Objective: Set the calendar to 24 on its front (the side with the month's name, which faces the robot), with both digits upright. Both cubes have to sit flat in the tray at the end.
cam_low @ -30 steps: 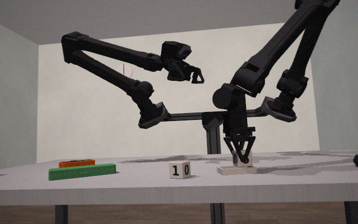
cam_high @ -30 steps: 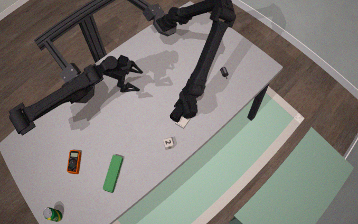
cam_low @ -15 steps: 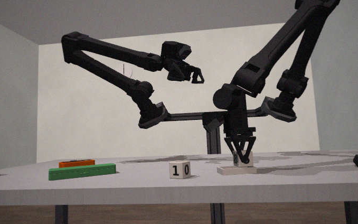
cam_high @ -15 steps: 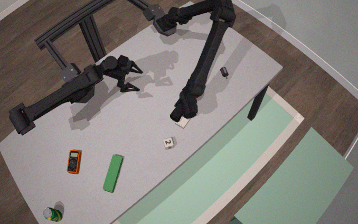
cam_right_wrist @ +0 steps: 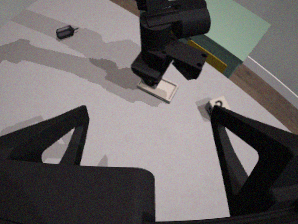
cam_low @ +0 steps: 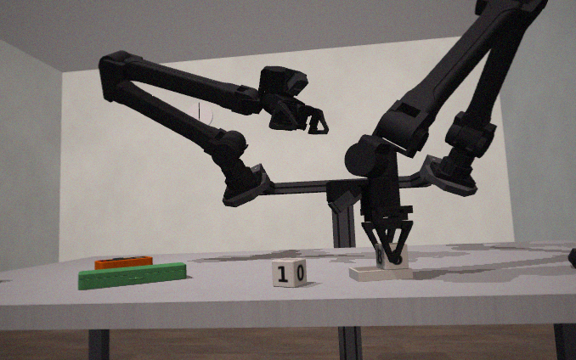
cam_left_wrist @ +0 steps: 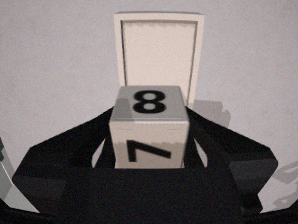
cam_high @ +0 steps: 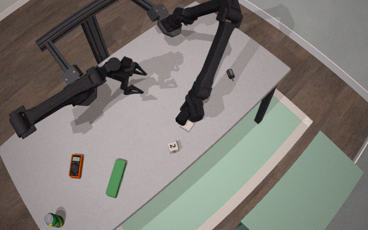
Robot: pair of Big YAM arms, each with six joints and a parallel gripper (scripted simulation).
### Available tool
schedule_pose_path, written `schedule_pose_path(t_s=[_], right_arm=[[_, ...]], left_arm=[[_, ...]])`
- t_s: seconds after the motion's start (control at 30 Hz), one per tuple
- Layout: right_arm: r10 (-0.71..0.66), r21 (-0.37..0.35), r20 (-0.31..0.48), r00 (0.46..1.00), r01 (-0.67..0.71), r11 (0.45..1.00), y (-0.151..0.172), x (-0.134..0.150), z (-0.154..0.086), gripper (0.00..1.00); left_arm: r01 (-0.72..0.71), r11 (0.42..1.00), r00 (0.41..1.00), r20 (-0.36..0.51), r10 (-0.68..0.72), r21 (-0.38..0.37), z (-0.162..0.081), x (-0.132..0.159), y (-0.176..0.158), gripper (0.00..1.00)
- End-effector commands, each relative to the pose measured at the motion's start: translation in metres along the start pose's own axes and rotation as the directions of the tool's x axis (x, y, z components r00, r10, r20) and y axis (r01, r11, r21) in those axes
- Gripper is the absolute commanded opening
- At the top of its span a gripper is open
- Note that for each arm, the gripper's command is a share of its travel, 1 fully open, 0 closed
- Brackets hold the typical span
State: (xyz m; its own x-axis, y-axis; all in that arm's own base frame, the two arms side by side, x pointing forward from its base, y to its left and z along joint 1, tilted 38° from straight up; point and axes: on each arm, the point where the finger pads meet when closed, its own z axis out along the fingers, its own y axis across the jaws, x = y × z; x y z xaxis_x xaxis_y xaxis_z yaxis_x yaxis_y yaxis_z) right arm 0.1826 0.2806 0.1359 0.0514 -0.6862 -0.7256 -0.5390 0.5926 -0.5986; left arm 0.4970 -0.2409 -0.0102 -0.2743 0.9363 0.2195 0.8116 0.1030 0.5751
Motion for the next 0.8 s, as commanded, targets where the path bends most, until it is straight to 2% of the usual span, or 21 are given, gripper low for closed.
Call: schedule_pose_path(t_s=[0.0, 0.03, 0.13, 0.2, 0.5, 0.6, 0.77], right_arm=[[0.004, 0.002, 0.012, 1.0, -0.004, 1.0, 0.0, -0.005, 0.0, 1.0], [0.004, 0.002, 0.012, 1.0, -0.004, 1.0, 0.0, -0.005, 0.0, 1.0], [0.004, 0.002, 0.012, 1.0, -0.004, 1.0, 0.0, -0.005, 0.0, 1.0], [0.004, 0.002, 0.012, 1.0, -0.004, 1.0, 0.0, -0.005, 0.0, 1.0], [0.004, 0.002, 0.012, 1.0, -0.004, 1.0, 0.0, -0.005, 0.0, 1.0], [0.004, 0.002, 0.012, 1.0, -0.004, 1.0, 0.0, -0.005, 0.0, 1.0], [0.004, 0.002, 0.012, 1.0, -0.004, 1.0, 0.0, -0.005, 0.0, 1.0]], left_arm=[[0.018, 1.0, 1.0, -0.008, -0.018, 0.021, 0.023, 0.0, 0.001, 0.4], [0.015, 1.0, 1.0, 0.014, -0.015, 0.007, 0.007, -0.008, 0.006, 0.4], [0.02, 1.0, 1.0, 0.008, -0.02, 0.017, 0.002, -0.006, 0.007, 0.4], [0.031, 0.999, 0.999, 0.019, -0.031, 0.014, -0.019, -0.006, 0.02, 0.4], [0.028, 1.0, 0.999, 0.02, -0.028, 0.01, -0.019, -0.006, 0.021, 0.4], [0.029, 0.999, 0.999, 0.039, -0.029, -0.016, -0.024, -0.013, 0.012, 0.4], [0.018, 0.999, 0.999, 0.032, -0.017, -0.033, -0.024, -0.01, 0.006, 0.4]])
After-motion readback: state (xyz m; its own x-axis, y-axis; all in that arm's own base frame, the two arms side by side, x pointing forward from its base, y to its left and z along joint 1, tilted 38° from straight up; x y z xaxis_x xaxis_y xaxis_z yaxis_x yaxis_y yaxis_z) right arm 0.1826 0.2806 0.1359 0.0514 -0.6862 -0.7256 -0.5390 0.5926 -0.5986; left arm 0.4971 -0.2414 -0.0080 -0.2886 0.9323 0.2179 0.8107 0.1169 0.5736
